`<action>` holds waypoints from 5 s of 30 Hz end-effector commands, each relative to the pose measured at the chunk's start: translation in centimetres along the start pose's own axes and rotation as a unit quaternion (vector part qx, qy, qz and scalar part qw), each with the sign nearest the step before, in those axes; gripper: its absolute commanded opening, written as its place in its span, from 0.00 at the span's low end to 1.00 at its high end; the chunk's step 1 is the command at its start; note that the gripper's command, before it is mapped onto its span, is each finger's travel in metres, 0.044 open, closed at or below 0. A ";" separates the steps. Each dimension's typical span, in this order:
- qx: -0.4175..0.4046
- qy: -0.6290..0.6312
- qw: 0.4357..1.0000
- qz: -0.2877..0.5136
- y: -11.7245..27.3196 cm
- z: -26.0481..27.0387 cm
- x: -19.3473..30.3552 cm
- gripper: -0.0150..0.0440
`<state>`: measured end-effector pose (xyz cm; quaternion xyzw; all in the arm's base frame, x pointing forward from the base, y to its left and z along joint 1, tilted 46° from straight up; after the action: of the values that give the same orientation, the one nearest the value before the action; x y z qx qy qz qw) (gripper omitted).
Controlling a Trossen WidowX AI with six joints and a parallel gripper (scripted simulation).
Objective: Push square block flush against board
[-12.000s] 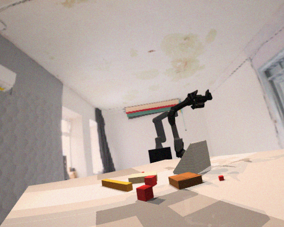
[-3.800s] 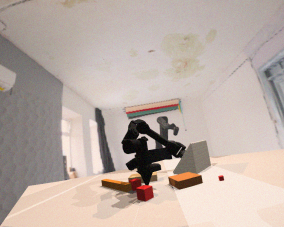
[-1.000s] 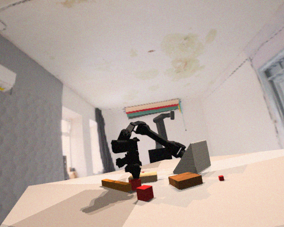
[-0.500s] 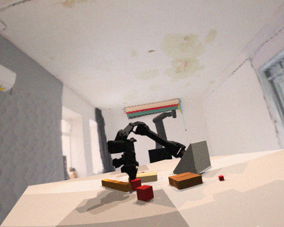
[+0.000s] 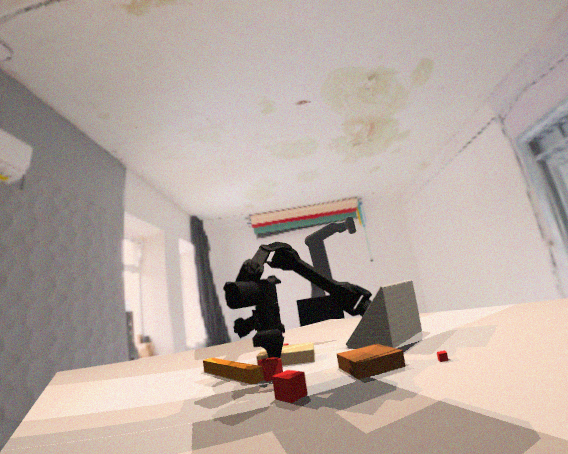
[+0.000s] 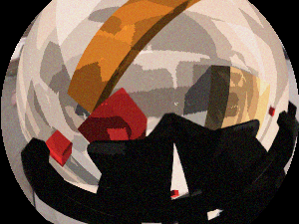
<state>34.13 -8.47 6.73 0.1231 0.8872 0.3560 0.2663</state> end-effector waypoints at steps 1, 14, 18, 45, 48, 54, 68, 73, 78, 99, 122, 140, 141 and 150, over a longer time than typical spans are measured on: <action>-0.001 -0.004 1.000 -0.002 0.1 0.1 0.5 0.25; 0.001 0.001 1.000 0.000 1.1 0.5 1.9 0.25; -0.001 -0.004 1.000 -0.002 5.5 0.4 2.1 0.25; -0.009 0.106 0.994 0.003 5.8 17.1 26.0 0.25; -0.009 0.105 0.994 0.003 3.0 17.2 25.9 0.25; -0.008 0.105 0.994 0.002 0.3 17.1 26.0 0.25; -0.009 0.105 0.994 0.002 0.4 17.3 24.7 0.25; -0.009 0.105 0.994 0.002 0.4 17.3 24.1 0.25; -0.009 0.105 0.994 0.002 0.4 17.3 23.5 0.25; -0.009 0.105 0.994 0.002 0.4 17.3 21.1 0.25; -0.009 0.105 0.994 0.001 0.4 17.2 18.5 0.25; -0.009 0.105 0.994 0.001 0.4 17.3 19.4 0.25; -0.009 0.105 0.994 0.001 0.4 17.3 19.6 0.25; -0.009 0.105 0.994 0.001 0.4 17.4 21.1 0.25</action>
<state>27.04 10.18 -11.11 0.0812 0.9056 0.3779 0.1744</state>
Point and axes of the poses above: the point midway between the two fingers, 35 mm back from their tips, its own y axis back along the fingers, its own z axis across the jaws, x = y × z, the point moved 2 cm from there along y, back along the fingers, and after that the axes turned 13 degrees about y, right-handed, at the moved point
